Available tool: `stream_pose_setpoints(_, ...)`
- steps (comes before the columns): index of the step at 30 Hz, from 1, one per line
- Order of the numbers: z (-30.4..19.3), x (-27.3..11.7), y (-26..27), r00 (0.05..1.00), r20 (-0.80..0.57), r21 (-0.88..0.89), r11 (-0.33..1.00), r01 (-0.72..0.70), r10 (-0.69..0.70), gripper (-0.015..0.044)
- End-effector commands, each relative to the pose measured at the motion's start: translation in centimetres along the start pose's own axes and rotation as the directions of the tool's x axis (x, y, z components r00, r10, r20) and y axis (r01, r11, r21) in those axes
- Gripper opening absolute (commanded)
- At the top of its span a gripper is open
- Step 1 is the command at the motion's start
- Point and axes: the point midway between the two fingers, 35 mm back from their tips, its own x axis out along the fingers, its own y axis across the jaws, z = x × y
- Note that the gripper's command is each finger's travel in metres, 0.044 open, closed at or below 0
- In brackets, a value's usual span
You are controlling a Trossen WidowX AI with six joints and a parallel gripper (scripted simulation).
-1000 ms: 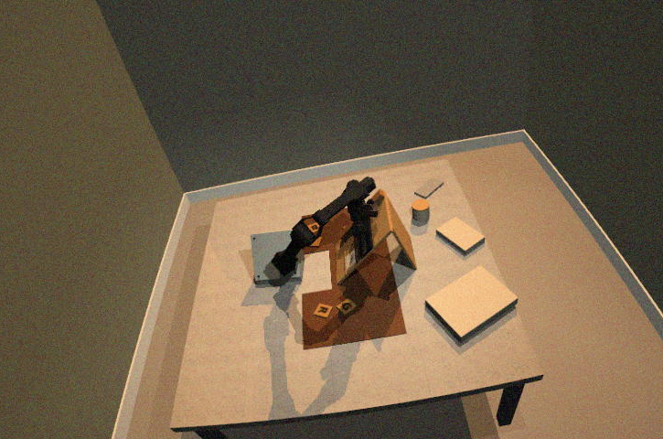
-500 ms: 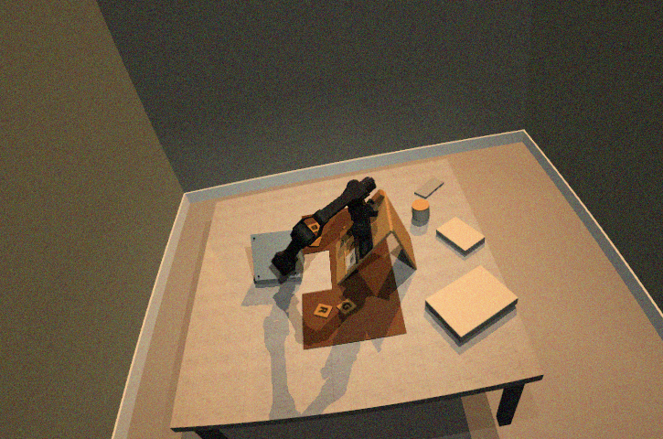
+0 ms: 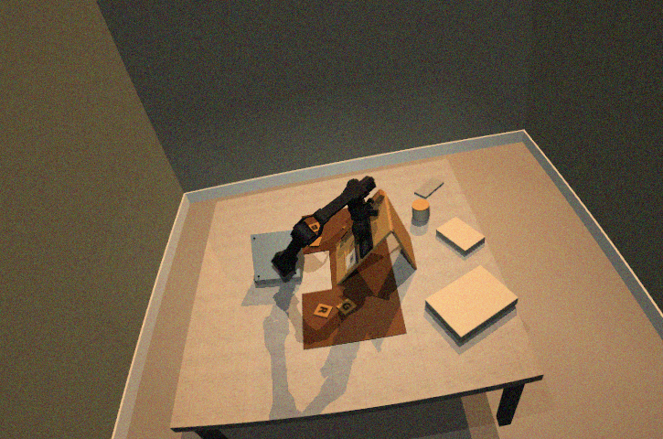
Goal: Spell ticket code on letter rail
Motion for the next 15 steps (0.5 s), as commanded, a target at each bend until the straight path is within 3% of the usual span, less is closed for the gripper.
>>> stream_pose_setpoints(1, 0.04, 0.0, 0.21, 1.0, 0.0, 0.007, 1.0, -0.003, 0.003, 0.0)
stream_pose_setpoints(15, 0.05, 0.0, 0.68, 1.0, 0.0, 0.008, 1.0, -0.003, 0.003, 0.0)
